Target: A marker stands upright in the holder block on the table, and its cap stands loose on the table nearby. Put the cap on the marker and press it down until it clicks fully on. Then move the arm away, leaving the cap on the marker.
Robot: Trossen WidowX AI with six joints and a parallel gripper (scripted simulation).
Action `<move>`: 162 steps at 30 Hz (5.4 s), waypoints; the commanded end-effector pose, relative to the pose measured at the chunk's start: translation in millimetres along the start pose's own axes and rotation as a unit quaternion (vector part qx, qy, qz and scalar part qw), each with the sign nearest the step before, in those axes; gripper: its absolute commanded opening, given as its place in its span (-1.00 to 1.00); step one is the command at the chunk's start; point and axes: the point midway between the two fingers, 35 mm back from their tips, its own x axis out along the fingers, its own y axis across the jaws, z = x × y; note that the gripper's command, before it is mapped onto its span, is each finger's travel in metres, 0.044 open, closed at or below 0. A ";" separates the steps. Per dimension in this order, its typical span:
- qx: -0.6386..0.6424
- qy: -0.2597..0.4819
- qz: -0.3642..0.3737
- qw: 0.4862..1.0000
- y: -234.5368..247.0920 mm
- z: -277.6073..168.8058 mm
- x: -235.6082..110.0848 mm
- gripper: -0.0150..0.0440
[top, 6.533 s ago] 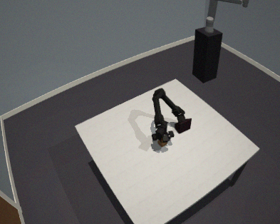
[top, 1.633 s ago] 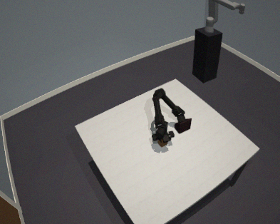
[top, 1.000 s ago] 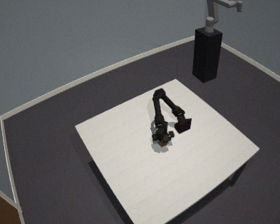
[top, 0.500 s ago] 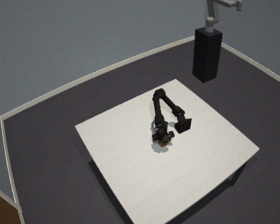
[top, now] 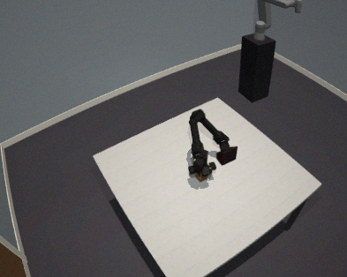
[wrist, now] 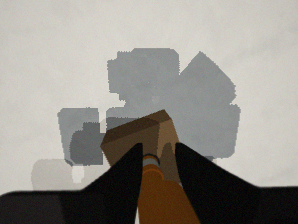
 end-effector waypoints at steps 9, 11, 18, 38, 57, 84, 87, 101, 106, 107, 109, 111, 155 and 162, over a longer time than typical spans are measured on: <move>0.000 0.000 0.000 1.000 0.0 0.0 0.0 0.13; 0.000 0.000 0.000 1.000 0.0 0.0 0.0 0.31; 0.000 0.000 0.000 1.000 0.0 0.0 0.0 0.93; 0.245 -0.024 0.011 0.969 -13.2 9.4 -97.4 0.38; 0.584 0.033 0.016 0.811 -14.1 -12.1 -117.3 -0.49; 0.584 0.033 0.016 0.811 -12.3 -13.4 -83.7 -0.49; 0.584 0.033 0.016 0.811 -12.1 -13.6 -79.1 -0.49; 0.584 0.033 0.015 0.811 -14.0 -12.8 -71.1 -0.49; 0.584 0.033 0.015 0.811 -14.1 -12.8 -70.8 -0.49; 0.584 0.033 0.015 0.811 -14.1 -12.7 -70.7 -0.49; 0.584 0.033 0.015 0.811 -14.1 -12.7 -70.7 -0.49; 0.584 0.033 0.015 0.811 -14.1 -12.7 -70.7 -0.49; 0.584 0.033 0.015 0.811 -14.1 -12.8 -70.5 -0.49; 0.584 0.033 0.015 0.811 -14.1 -12.8 -70.5 -0.49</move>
